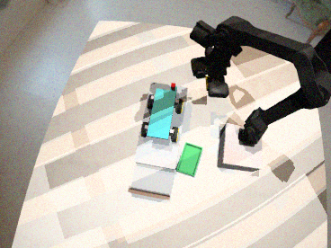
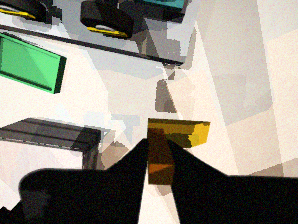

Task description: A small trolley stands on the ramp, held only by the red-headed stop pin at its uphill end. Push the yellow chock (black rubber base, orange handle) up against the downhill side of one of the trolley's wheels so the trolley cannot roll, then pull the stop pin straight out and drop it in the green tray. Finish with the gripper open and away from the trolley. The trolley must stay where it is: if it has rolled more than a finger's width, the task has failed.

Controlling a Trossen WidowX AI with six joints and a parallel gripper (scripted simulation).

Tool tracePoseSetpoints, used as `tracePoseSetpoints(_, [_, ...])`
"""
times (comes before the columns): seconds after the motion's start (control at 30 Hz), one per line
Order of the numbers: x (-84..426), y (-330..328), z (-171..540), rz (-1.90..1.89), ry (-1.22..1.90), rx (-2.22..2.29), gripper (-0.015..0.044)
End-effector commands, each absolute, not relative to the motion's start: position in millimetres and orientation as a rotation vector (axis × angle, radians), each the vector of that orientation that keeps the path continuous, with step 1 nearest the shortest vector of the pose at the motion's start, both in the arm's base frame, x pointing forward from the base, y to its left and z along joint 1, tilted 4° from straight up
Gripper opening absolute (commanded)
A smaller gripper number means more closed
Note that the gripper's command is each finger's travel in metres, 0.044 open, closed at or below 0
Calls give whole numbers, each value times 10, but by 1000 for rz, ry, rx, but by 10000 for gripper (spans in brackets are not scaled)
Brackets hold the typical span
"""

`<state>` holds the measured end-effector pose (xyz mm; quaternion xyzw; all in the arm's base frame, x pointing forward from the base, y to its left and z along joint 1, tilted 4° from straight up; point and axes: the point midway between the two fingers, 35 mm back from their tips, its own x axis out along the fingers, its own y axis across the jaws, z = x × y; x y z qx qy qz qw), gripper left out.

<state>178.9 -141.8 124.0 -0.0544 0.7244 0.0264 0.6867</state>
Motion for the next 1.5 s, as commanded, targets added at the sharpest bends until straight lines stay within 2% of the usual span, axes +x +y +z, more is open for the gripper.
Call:
tracePoseSetpoints(0.0, [1790,-1416,1242,-44,1621,-19,0])
tracePoseSetpoints(0.33, [1805,-1367,1235,-48,1621,-15,0])
tracePoseSetpoints(1.47, [2156,-197,1126,-37,1617,-5,0])
